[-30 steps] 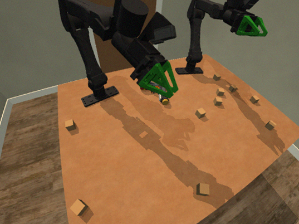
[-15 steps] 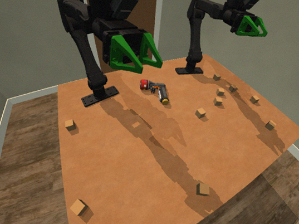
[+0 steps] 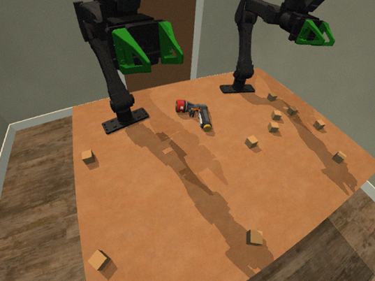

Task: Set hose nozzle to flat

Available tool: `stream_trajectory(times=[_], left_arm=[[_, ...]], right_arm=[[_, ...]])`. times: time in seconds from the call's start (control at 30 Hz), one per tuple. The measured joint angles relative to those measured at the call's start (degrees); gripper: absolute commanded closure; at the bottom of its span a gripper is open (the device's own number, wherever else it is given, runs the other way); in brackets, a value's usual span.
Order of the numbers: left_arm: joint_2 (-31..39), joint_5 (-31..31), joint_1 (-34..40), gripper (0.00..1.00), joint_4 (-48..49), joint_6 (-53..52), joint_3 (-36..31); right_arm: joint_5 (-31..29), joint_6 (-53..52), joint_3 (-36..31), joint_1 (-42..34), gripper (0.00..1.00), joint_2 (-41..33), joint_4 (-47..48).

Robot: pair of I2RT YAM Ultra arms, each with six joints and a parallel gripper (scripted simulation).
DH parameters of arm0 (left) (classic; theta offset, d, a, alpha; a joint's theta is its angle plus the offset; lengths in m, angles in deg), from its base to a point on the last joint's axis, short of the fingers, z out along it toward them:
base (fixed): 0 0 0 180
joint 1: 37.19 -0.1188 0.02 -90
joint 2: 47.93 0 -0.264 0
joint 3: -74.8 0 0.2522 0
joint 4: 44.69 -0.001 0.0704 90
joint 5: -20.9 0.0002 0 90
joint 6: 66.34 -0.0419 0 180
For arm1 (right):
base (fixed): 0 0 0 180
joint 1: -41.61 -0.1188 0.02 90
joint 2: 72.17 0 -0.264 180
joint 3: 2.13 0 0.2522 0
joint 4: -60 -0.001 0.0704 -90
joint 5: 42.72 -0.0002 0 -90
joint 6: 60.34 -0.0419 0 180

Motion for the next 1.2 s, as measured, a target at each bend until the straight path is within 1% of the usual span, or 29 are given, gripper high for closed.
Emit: stream_trajectory(times=[1.2], left_arm=[[0.0,0.0,0.0,0.64,0.0,0.0,0.0]], right_arm=[[0.55,0.02,0.0,0.2,0.49,0.35,-0.76]])
